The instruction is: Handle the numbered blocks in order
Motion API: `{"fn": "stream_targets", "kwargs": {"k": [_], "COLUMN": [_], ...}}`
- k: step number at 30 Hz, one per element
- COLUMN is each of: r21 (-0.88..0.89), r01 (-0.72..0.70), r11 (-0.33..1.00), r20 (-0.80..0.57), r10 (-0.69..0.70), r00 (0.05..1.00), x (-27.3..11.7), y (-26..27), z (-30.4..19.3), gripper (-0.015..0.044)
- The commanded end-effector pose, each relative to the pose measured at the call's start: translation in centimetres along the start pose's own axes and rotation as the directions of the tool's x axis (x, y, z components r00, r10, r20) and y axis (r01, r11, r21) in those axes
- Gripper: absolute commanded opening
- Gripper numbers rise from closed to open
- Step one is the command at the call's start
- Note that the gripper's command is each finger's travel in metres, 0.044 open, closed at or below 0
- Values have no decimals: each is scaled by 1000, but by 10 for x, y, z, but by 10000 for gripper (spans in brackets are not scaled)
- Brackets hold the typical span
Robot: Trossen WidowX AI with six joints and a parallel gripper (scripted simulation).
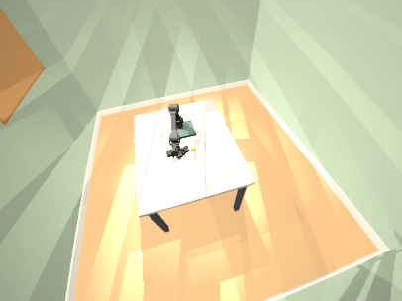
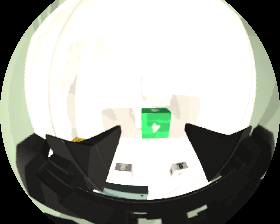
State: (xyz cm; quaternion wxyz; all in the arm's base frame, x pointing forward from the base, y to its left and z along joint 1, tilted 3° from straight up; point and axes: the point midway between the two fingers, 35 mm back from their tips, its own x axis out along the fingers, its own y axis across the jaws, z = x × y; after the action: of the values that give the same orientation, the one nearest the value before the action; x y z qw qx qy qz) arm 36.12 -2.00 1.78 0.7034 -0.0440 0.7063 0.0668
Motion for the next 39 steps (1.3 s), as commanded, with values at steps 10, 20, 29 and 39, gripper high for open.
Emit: {"fn": "stream_targets", "kwargs": {"k": [10, 20, 29, 39], "r21": [4, 4, 4, 5], "r01": [0, 0, 3, 6], "r11": [1000, 1000, 1000, 1000], "r20": [5, 4, 2, -4], "r10": [0, -1, -3, -6], "r00": [1000, 1000, 1000, 1000], "x": [-54, -116, -118, -115], "y": [-1, 0, -28, -70], "z": [3, 0, -32, -113], "gripper": [321, 120, 120, 120]}}
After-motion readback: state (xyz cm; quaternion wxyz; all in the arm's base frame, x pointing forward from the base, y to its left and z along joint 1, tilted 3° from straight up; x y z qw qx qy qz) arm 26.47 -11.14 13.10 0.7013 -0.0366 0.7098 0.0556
